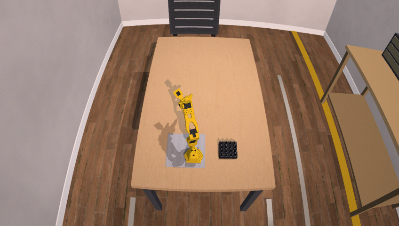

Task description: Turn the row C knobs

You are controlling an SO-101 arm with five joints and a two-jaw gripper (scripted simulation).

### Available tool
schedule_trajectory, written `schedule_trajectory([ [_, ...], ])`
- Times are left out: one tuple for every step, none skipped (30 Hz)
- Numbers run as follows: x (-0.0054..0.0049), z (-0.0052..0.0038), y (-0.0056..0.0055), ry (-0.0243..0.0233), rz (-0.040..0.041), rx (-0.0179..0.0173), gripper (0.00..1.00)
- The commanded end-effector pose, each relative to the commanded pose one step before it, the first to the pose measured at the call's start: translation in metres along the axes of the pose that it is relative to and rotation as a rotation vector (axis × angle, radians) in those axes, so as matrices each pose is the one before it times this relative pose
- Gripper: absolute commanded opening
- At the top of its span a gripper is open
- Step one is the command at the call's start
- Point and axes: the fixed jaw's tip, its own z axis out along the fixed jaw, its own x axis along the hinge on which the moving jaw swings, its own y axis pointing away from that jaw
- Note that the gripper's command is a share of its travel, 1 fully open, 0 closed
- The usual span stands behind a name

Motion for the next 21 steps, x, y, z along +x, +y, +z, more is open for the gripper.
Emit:
schedule_trajectory([
  [0.03278,-0.002294,0.01483,0.11493,0.00086,-0.05277,0.40],
  [0.00909,0.000661,0.00410,0.03377,0.00000,-0.01524,0.40],
  [0.00000,0.000000,0.00000,0.00000,0.00000,0.00000,0.40],
  [0.00000,0.000000,0.00000,0.00000,0.00000,0.00000,0.40],
  [0.00914,0.000901,0.00413,0.03372,0.00000,-0.01525,0.40],
  [0.00902,0.001142,0.00407,0.03314,0.00000,-0.01499,0.40],
  [0.00871,0.001341,0.00393,0.03198,0.00000,-0.01445,0.40],
  [0.00825,0.001498,0.00373,0.03025,0.00000,-0.01363,0.40],
  [0.00763,0.001585,0.00345,0.02799,0.00000,-0.01266,0.40],
  [0.00689,0.001597,0.00311,0.02535,0.00000,-0.01147,0.40],
  [0.00605,0.001547,0.00273,0.02231,0.00000,-0.01005,0.40],
  [0.00514,0.001417,0.00232,0.01904,0.00000,-0.00861,0.40],
  [0.00420,0.001234,0.00190,0.01558,0.00000,-0.00704,0.40],
  [0.00326,0.001008,0.00147,0.01216,0.00000,-0.00550,0.40],
  [0.00236,0.000760,0.00107,0.00883,0.00000,-0.00399,0.40],
  [0.00154,0.000504,0.00070,0.00575,0.00000,-0.00261,0.40],
  [0.00085,0.000290,0.00038,0.00320,0.00000,-0.00145,0.40],
  [0.00033,0.000110,0.00016,0.00126,0.00000,-0.00057,0.40],
  [0.00005,0.000020,0.00002,0.00019,0.00000,-0.00006,0.40],
  [0.00000,0.000000,0.00000,0.00000,0.00000,0.00000,0.40],
  [0.00000,0.000000,0.00000,0.00000,0.00000,0.00000,0.40],
])
